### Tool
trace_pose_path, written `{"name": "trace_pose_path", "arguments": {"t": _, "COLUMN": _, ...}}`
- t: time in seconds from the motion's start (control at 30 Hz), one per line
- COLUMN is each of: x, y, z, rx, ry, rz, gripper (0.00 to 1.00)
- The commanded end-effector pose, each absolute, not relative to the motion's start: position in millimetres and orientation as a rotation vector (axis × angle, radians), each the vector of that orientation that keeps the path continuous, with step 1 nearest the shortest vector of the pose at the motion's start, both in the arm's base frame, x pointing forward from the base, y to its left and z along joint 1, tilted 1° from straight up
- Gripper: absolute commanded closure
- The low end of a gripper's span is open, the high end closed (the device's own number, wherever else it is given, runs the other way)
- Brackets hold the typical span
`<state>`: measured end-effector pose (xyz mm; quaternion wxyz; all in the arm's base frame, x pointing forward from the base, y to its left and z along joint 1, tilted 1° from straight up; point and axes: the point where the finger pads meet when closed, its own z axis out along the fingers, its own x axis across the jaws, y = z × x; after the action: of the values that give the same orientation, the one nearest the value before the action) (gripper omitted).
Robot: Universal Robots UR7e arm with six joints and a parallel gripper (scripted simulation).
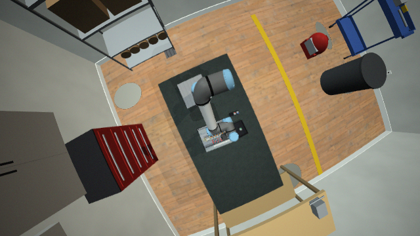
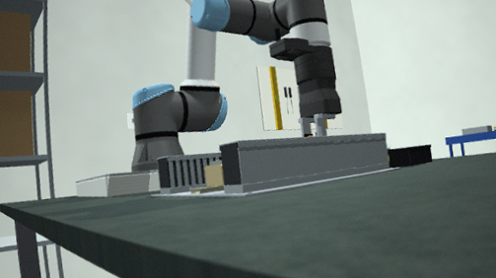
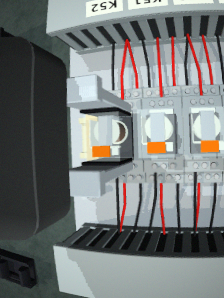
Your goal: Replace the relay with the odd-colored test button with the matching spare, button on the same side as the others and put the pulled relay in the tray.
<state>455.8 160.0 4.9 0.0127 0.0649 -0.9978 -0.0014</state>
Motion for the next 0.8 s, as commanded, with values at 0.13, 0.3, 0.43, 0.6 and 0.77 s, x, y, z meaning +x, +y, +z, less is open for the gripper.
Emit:
{"name": "trace_pose_path", "arguments": {"t": 0.13, "x": 456.1, "y": 161.7, "z": 7.8, "rx": 0.205, "ry": -3.112, "rz": -0.005, "gripper": 1.0}}
{"name": "trace_pose_path", "arguments": {"t": 0.3, "x": 456.1, "y": 161.7, "z": 7.8, "rx": 0.205, "ry": -3.112, "rz": -0.005, "gripper": 1.0}}
{"name": "trace_pose_path", "arguments": {"t": 0.43, "x": 456.5, "y": 161.1, "z": 8.2, "rx": 0.204, "ry": -3.111, "rz": -0.005, "gripper": 1.0}}
{"name": "trace_pose_path", "arguments": {"t": 0.6, "x": 457.1, "y": 161.8, "z": 9.4, "rx": 0.205, "ry": -3.112, "rz": -0.005, "gripper": 1.0}}
{"name": "trace_pose_path", "arguments": {"t": 0.77, "x": 457.1, "y": 161.8, "z": 9.4, "rx": 0.205, "ry": -3.112, "rz": -0.005, "gripper": 1.0}}
